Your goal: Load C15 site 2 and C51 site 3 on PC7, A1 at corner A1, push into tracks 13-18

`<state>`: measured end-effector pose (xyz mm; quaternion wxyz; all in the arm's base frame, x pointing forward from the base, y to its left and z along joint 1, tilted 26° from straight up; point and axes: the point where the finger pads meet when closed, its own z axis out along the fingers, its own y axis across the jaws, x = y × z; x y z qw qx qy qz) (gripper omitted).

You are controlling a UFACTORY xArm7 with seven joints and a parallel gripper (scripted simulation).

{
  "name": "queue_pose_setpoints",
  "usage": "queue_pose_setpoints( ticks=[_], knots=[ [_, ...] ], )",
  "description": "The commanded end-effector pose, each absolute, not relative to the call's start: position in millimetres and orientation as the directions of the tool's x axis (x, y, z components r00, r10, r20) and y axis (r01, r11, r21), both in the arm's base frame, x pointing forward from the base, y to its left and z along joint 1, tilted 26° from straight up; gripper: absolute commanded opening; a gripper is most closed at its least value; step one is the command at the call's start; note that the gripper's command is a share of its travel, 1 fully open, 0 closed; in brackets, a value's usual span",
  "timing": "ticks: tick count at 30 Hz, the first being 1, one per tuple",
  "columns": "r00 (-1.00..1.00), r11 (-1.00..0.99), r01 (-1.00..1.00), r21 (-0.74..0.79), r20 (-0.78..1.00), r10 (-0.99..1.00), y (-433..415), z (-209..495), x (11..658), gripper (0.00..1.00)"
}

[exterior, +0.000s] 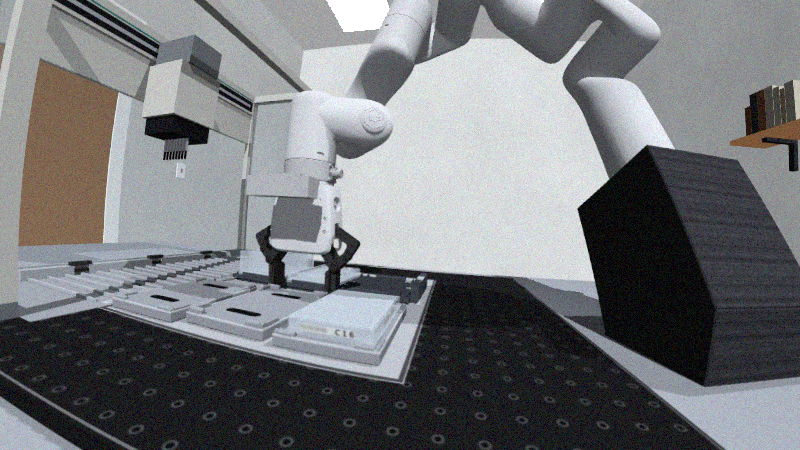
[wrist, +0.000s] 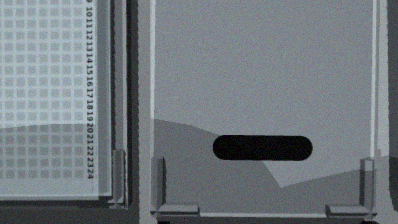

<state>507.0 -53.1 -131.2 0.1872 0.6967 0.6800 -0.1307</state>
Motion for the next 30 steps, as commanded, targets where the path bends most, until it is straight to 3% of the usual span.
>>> queue_pose_setpoints(
  ticks=[1, 30],
  knots=[
    [0.041, -0.003, 0.996, 0.087, -0.435, 0.899, -53.2, -129.2, 508.8, 1.0],
    [0.041, -0.003, 0.996, 0.087, -0.435, 0.899, -64.5, -123.8, 508.3, 1.0]
  ],
)
